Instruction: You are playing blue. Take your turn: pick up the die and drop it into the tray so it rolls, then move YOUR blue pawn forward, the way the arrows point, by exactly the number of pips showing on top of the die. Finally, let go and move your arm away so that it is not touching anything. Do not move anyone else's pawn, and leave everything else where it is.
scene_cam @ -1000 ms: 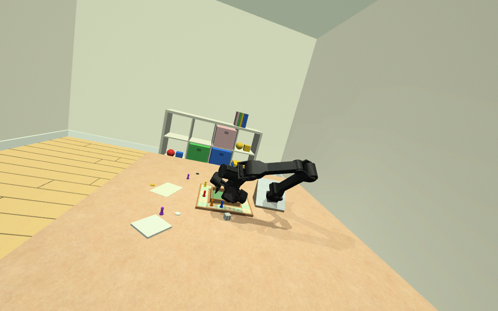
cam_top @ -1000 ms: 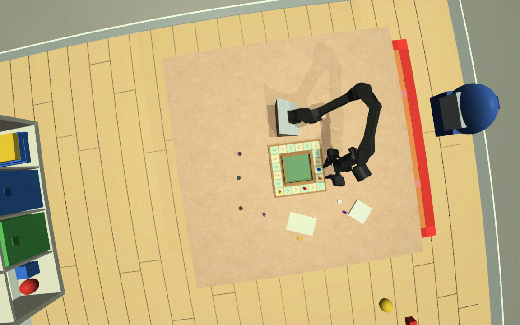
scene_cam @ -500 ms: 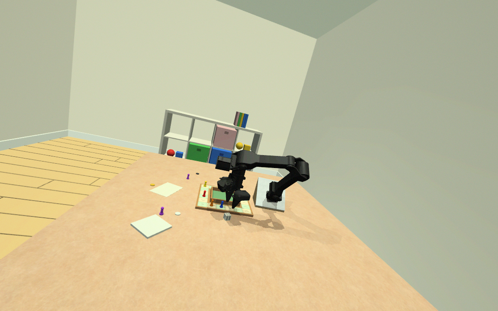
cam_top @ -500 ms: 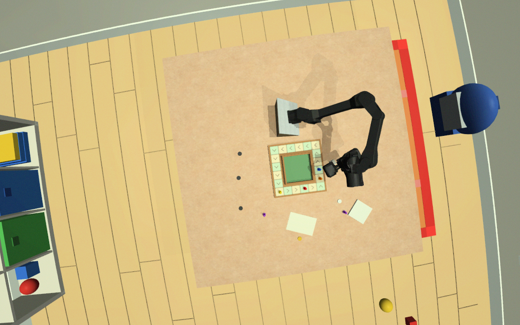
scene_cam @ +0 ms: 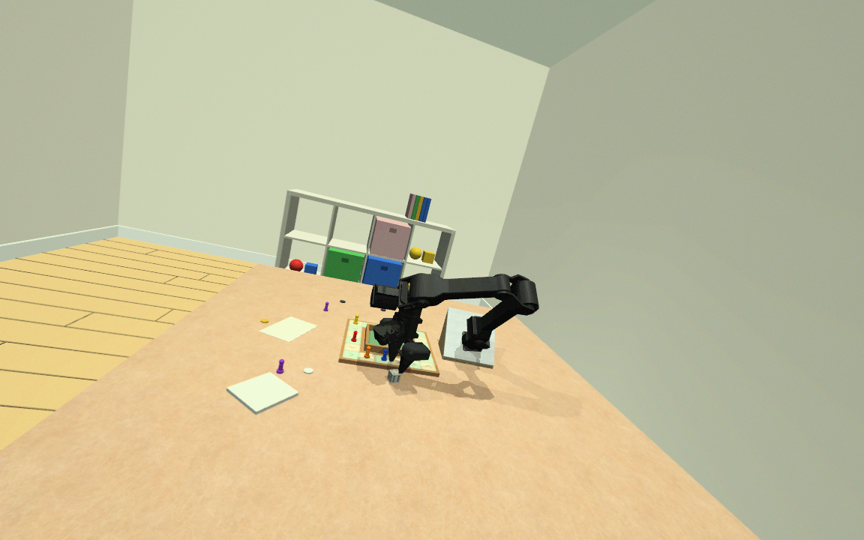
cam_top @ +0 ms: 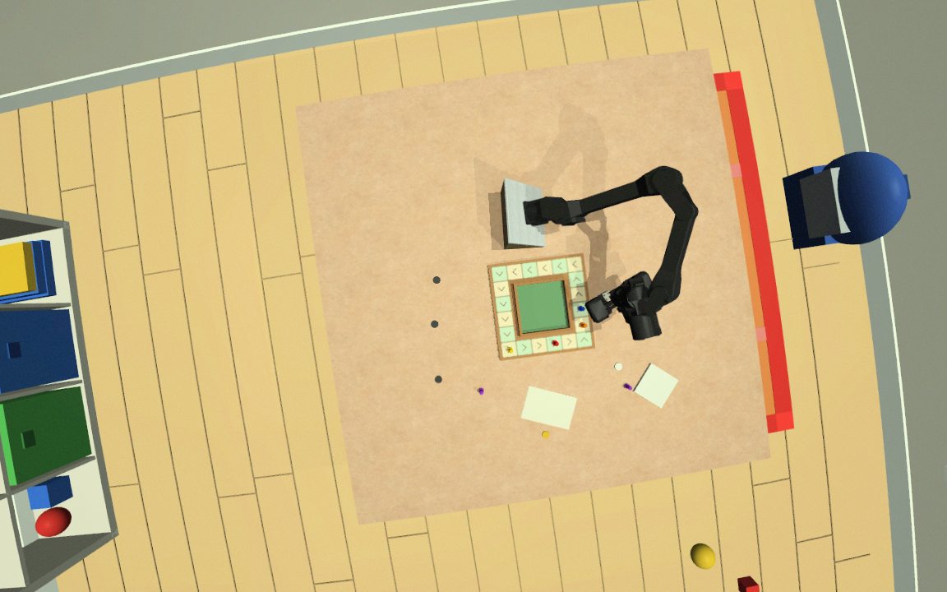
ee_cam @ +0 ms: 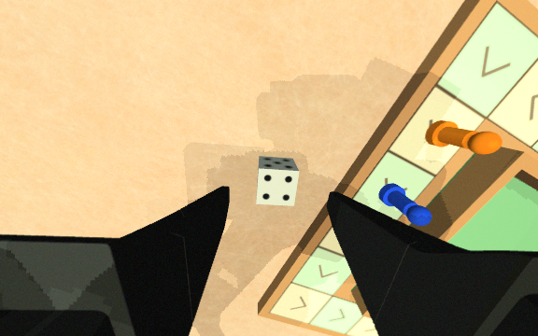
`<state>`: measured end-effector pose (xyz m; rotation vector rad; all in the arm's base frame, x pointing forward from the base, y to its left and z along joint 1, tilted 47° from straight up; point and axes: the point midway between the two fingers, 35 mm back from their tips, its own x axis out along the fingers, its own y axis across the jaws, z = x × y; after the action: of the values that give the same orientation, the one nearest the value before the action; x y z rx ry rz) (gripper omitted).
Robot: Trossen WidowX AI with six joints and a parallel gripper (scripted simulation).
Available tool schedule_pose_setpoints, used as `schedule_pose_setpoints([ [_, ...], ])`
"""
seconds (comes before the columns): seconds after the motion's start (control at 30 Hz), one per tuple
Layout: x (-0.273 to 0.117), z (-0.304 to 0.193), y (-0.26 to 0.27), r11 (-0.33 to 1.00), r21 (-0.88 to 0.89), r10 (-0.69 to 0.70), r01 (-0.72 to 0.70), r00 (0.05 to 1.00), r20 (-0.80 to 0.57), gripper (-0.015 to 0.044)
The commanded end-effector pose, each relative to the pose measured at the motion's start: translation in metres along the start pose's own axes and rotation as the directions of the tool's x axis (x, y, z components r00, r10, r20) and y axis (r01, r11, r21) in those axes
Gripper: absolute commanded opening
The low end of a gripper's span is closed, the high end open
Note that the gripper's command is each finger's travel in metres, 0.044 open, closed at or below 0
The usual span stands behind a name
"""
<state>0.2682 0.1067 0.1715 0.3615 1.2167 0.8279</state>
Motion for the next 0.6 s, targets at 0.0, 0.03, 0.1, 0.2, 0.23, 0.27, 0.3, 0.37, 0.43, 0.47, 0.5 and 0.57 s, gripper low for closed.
schedule_pose_setpoints([
  [0.0,0.006,-0.001,0.0,1.0,0.008,0.002,-0.002,1.0,-0.003,0.0275],
  [0.03,0.008,-0.001,0.0,1.0,0.007,0.002,-0.002,1.0,-0.003,0.0275],
  [0.1,0.011,-0.001,0.0,1.0,0.007,0.002,-0.002,1.0,-0.003,0.0275],
  [0.2,0.016,-0.001,0.0,1.0,0.007,0.002,-0.002,1.0,-0.003,0.0275],
  [0.23,0.017,-0.001,0.0,1.0,0.007,0.002,-0.002,1.0,-0.003,0.0275],
  [0.27,0.019,-0.001,0.0,1.0,0.007,0.002,-0.002,1.0,-0.003,0.0275],
  [0.3,0.02,-0.001,0.0,1.0,0.007,0.002,-0.002,1.0,-0.003,0.0275],
  [0.37,0.024,-0.001,0.0,1.0,0.007,0.002,-0.002,1.0,-0.002,0.0275],
  [0.43,0.027,-0.002,0.0,1.0,0.007,0.003,-0.003,1.0,-0.002,0.0275],
  [0.47,0.028,-0.002,0.0,1.0,0.007,0.003,-0.003,1.0,-0.002,0.0275],
  [0.5,0.03,-0.002,0.0,1.0,0.007,0.003,-0.003,1.0,-0.002,0.0275],
  [0.57,0.031,-0.002,0.0,1.0,0.007,0.004,-0.003,1.0,-0.002,0.0275],
])
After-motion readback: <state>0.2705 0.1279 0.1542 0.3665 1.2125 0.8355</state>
